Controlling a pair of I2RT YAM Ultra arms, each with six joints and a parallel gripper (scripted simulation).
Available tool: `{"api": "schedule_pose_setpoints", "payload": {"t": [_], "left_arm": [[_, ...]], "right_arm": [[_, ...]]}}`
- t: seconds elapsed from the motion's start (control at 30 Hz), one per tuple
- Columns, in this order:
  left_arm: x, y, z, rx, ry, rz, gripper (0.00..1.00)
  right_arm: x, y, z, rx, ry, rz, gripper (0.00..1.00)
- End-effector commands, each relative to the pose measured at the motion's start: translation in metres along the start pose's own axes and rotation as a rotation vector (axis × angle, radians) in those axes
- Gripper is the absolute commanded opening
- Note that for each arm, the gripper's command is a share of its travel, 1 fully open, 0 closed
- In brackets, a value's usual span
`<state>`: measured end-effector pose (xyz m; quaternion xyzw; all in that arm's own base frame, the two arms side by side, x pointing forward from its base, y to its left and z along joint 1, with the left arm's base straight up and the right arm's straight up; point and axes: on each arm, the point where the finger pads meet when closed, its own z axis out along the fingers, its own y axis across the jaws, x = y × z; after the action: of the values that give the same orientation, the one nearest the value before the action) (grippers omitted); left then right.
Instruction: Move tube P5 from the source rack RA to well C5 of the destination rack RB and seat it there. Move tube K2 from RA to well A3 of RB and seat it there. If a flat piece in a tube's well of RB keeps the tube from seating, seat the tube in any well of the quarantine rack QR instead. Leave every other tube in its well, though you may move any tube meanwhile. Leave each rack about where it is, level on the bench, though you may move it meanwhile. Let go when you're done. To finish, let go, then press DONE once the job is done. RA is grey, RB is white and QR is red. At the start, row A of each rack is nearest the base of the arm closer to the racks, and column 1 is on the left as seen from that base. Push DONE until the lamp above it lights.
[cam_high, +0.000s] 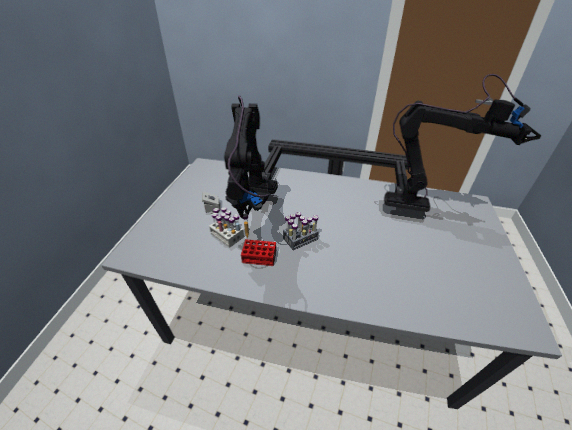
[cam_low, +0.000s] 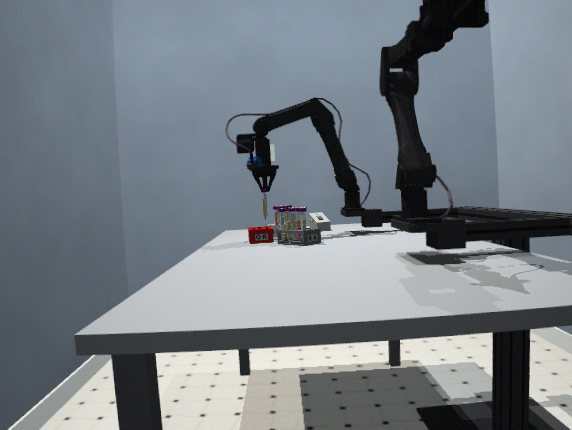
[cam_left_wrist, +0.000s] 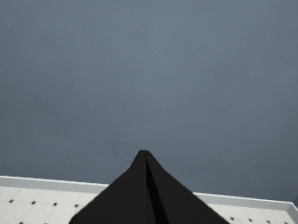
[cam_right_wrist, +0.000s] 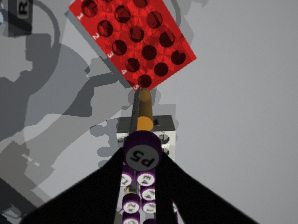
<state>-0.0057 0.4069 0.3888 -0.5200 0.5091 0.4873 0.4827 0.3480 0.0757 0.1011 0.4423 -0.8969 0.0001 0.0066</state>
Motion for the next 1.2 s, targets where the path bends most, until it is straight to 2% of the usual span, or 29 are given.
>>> {"api": "schedule_pose_setpoints", "payload": {"t": [0.0,0.17,0.33,0.5,1.17], "left_arm": [[-0.026,0.002,-0.011,0.0,-0.059,0.006,0.0],[-0.026,0.002,-0.011,0.0,-0.059,0.006,0.0],[-0.026,0.002,-0.011,0.0,-0.059,0.006,0.0],[-0.026,0.002,-0.011,0.0,-0.059,0.006,0.0],[-0.026,0.002,-0.011,0.0,-0.059,0.006,0.0]], "right_arm": [[0.0,-0.006,-0.007,0.018,-0.036,0.008,0.0],[0.002,-0.004,-0.001,0.007,-0.024,0.008,0.0],[-0.004,-0.009,-0.008,0.027,-0.047,0.008,0.0],[0.002,-0.004,0.004,0.003,-0.019,0.008,0.0],[0.002,-0.004,0.012,0.0,-0.016,0.008,0.0]]}}
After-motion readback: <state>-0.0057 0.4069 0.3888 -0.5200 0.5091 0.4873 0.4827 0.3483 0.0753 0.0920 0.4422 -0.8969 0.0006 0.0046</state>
